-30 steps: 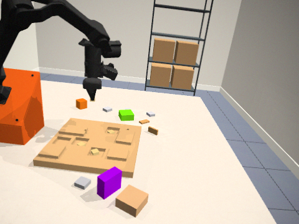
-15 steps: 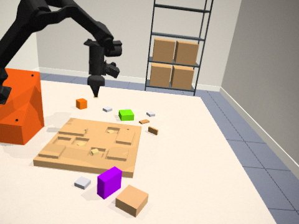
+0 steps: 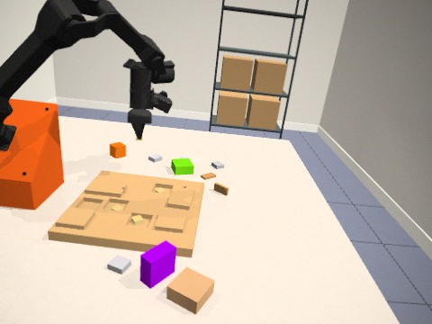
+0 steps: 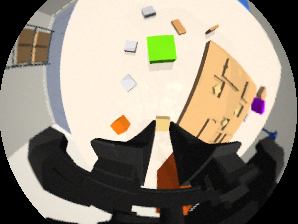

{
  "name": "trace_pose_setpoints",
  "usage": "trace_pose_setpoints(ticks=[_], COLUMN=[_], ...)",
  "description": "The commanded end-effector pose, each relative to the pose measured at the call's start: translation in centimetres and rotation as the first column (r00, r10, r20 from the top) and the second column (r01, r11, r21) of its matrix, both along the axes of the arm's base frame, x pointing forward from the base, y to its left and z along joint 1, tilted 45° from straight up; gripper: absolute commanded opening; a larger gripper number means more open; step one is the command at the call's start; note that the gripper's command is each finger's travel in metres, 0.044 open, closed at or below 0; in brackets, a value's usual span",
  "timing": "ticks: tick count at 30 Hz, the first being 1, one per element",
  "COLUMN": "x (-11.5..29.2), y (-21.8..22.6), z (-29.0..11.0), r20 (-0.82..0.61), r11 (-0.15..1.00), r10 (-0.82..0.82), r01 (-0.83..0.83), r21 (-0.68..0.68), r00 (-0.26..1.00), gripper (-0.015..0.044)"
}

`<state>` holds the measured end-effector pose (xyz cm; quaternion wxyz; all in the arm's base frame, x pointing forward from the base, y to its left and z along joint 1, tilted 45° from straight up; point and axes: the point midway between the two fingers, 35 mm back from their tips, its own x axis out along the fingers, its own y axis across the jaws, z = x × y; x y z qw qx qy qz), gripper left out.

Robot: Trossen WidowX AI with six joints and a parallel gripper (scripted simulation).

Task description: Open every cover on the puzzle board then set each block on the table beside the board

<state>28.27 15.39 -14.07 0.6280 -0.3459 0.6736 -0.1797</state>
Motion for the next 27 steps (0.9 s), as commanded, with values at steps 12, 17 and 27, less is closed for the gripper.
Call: trace_pose_setpoints(ticks=[12, 17, 27], x=[0.4, 0.5, 0.6], y=[-1.4, -2.0, -3.1], z=[-1.9, -2.5, -3.7], r20=[0.005, 0.005, 0.006], r11=[1.0, 1.0, 1.0], r10=[-0.002, -0.002, -0.002], r01=[0.002, 0.002, 0.002], r21=[0.005, 0.005, 0.005], r00=[1.0, 1.0, 1.0], gripper=[0.008, 0.008, 0.008])
